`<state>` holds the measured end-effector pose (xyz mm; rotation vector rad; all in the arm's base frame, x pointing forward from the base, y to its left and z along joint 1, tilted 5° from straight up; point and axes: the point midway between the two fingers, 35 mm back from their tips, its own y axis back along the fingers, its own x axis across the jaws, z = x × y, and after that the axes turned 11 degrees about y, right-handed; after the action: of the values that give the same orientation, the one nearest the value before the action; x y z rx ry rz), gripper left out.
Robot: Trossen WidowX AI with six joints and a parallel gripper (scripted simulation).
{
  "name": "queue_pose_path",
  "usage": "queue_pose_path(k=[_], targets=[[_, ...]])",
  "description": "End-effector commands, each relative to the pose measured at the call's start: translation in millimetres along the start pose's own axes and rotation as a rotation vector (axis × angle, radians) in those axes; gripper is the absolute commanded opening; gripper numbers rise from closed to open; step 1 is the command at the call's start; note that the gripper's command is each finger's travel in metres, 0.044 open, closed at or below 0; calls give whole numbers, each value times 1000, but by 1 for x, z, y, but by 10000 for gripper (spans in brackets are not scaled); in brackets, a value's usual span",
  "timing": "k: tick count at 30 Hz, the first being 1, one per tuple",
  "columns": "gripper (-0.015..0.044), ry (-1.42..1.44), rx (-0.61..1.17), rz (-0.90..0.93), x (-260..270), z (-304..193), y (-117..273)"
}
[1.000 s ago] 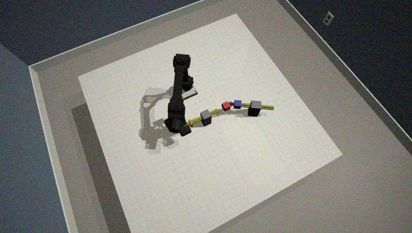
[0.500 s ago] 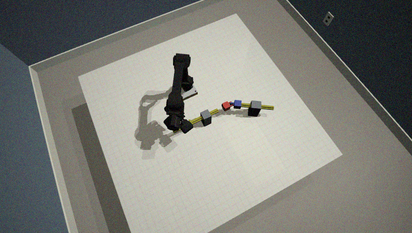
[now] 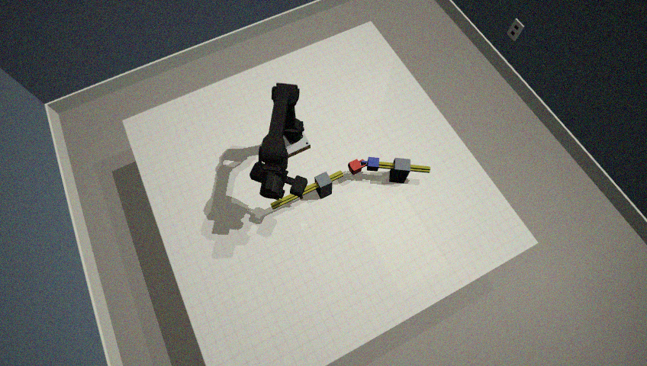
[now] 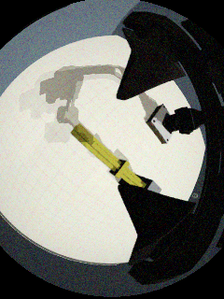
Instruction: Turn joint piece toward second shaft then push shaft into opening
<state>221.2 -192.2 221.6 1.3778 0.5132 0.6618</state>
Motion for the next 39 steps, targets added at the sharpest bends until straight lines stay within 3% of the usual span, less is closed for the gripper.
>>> queue_pose_path(k=[1,6,13,25,39], targets=[[440,136,-10,4,0,0,14],[440,279,-13,2,0,-2,26],[440,266,-12,12,3,-3,26],[440,-66,79,179,65,-27,4],[440,-459,302,288,129,-73,-15]])
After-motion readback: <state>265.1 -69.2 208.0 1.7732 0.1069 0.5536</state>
